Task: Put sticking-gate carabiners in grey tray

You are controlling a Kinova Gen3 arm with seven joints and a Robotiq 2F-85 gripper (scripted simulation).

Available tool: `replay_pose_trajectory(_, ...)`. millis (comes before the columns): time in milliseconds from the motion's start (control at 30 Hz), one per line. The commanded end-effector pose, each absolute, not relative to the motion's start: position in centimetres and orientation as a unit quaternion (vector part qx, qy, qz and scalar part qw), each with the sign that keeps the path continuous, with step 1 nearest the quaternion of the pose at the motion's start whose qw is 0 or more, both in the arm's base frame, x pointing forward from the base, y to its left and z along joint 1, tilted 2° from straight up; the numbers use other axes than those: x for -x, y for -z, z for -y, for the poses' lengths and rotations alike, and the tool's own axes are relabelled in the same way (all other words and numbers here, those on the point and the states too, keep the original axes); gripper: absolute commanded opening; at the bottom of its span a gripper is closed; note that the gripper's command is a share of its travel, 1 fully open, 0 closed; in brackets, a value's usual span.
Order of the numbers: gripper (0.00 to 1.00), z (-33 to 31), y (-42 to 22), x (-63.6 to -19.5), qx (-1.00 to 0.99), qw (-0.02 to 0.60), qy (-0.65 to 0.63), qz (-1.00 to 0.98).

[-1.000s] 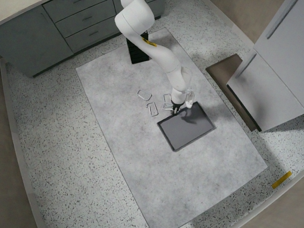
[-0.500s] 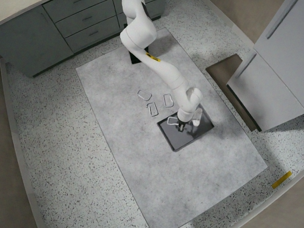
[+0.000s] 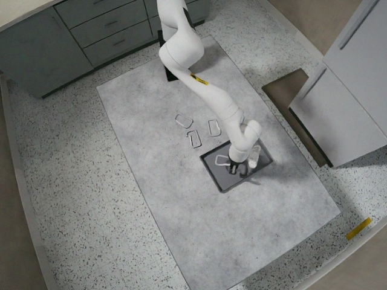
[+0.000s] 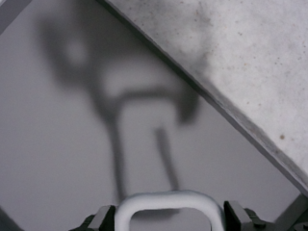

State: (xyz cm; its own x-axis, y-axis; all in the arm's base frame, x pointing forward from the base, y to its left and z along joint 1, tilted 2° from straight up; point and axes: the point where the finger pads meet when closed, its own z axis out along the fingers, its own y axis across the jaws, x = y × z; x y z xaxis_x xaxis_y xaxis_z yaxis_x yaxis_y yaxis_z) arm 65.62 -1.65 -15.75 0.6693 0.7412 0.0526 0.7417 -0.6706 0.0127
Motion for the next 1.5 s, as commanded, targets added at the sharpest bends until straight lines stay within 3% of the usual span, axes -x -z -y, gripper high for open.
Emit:
replay_pose_trajectory(0, 0.0, 1.3, 15.7, -65.6, 0.912, 0.007, 0.026, 0.41)
replay_pose_trajectory(33, 0.0, 1.3, 15.7, -65.6, 0.912, 0.007, 0.026, 0.41)
replay_pose_trajectory(67, 0.0, 1.3, 19.6, -65.7, 0.911, 0.011, 0.021, 0.411)
replay_pose_trajectory(600, 0.0, 1.3, 19.6, -65.7, 0.911, 0.011, 0.021, 0.411)
replay_pose_trajectory(633, 0.0, 1.0, 23.4, -65.6, 0.909, 0.017, 0.014, 0.415)
replay_pose_trajectory(1467, 0.0, 0.9, 23.6, -65.7, 0.912, 0.014, 0.016, 0.411)
